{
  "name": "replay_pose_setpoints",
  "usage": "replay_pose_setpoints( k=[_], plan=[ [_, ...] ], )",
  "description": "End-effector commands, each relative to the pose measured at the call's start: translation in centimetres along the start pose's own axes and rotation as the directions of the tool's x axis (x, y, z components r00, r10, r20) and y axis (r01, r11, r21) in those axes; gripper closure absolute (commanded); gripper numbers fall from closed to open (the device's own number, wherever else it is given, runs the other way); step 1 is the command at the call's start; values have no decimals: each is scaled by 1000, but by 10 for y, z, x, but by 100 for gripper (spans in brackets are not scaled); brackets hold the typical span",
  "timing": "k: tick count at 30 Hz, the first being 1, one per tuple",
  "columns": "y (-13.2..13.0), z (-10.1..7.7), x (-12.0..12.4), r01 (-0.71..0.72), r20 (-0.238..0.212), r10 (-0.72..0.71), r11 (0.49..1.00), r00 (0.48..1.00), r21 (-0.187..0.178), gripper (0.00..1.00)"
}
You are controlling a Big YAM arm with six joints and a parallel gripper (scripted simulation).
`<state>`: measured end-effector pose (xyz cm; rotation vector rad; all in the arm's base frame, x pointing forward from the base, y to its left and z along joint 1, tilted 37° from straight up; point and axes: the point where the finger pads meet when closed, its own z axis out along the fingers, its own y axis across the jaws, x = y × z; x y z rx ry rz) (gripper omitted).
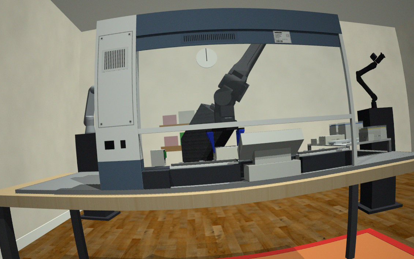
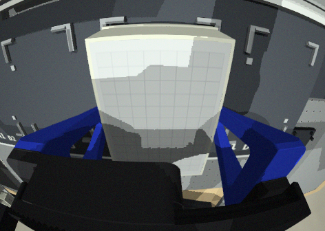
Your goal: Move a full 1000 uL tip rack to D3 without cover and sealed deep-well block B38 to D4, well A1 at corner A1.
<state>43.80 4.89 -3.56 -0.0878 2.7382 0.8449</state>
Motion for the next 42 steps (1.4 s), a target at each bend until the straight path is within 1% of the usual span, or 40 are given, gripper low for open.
replay_pose_setpoints(
  k=[1, 17, 18, 22, 24, 25, 30, 37, 41, 42],
  plan=[
    [-1, -6, -10, 1, 22, -2, 1000, 1000, 6, 100],
    [-1, -6, -10, 1, 22, -2, 1000, 1000, 6, 100],
    [2, -4, -8, -5, 15, 5, 1000, 1000, 5, 100],
    [2, 4, -6, 0, 7, 0, 1000, 1000, 3, 100],
    [2, 4, -6, 0, 7, 0, 1000, 1000, 3, 100],
    [2, 4, -2, -11, -3, 11, 1000, 1000, 2, 100],
    [3, 6, -5, -1, 6, 1, 1000, 1000, 2, 100],
    [2, 10, -3, -4, 2, 4, 1000, 1000, 2, 100],
    [3, 9, -5, -1, 6, 1, 1000, 1000, 2, 100],
    [2, 6, -5, -5, 8, 5, 1000, 1000, 3, 100]
  ],
)
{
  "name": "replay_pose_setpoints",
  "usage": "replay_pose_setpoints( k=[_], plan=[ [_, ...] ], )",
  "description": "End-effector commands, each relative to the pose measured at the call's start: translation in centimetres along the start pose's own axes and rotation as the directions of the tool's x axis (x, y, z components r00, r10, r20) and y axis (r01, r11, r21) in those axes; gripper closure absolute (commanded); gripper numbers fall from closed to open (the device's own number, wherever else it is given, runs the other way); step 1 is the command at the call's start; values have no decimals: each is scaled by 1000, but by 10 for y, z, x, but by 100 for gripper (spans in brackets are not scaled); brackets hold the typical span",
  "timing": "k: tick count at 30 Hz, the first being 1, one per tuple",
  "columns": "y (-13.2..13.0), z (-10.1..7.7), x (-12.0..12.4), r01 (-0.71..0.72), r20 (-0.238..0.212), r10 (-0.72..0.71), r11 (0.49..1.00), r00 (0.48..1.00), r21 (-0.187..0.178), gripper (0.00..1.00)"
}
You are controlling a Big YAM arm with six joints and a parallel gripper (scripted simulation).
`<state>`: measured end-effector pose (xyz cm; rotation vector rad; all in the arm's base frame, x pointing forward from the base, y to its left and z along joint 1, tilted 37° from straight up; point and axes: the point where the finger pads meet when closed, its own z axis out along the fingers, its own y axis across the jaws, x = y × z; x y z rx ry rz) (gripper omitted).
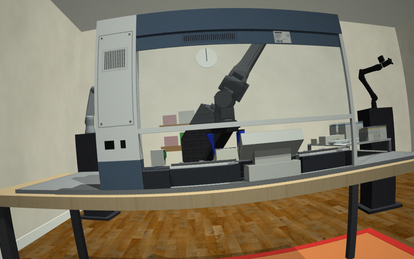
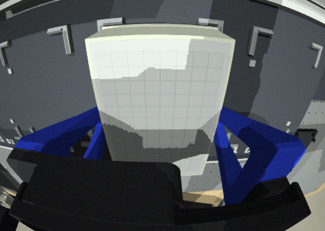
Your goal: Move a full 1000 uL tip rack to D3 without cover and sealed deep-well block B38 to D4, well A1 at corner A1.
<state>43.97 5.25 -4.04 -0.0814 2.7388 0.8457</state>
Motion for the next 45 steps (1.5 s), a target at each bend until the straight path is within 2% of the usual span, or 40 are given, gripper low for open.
replay_pose_setpoints(
  k=[1, 13, 45],
  plan=[
    [2, 2, -4, 0, 7, 0, 1000, 1000, 3, 100],
    [2, 9, -2, -1, 0, 1, 1000, 1000, 2, 100],
    [2, 9, 3, -3, -5, 3, 1000, 1000, 1, 100]
  ],
)
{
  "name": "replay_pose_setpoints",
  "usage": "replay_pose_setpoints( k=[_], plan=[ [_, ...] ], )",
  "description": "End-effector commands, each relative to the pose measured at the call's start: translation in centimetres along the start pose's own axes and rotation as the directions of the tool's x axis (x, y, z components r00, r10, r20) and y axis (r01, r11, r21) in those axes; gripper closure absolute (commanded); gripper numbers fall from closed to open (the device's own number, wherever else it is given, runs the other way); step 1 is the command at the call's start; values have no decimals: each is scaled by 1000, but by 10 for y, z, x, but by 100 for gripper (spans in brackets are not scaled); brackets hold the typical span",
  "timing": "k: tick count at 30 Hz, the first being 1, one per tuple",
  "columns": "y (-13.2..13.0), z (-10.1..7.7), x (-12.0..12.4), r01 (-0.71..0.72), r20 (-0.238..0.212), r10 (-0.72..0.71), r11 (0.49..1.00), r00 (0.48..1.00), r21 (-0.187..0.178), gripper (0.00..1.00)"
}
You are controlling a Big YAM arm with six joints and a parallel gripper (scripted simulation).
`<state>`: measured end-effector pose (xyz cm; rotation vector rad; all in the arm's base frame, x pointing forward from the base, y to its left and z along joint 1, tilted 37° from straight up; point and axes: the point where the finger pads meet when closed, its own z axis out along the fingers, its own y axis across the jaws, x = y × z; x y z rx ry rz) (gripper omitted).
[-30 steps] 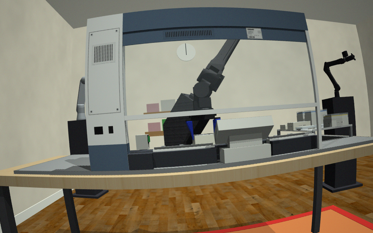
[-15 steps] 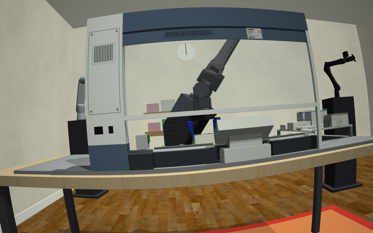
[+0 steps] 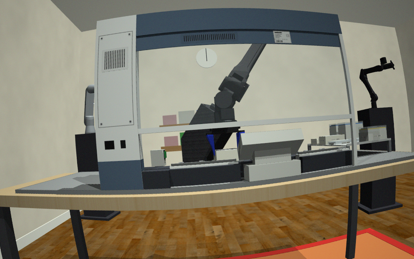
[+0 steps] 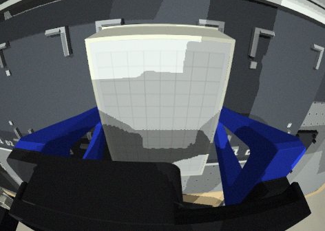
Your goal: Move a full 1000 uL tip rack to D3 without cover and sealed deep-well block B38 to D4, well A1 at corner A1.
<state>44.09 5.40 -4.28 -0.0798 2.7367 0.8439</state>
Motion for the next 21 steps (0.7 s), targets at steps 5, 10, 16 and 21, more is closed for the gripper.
replay_pose_setpoints(
  k=[5, 10, 16, 21],
  plan=[
    [3, 5, 3, -3, -7, 3, 1000, 1000, 0, 100],
    [3, 5, 3, -2, -5, 2, 1000, 1000, 0, 100],
    [3, 5, 4, -2, -8, 2, 1000, 1000, 0, 0],
    [3, 4, 1, 0, -4, 0, 1000, 1000, 0, 0]
  ],
)
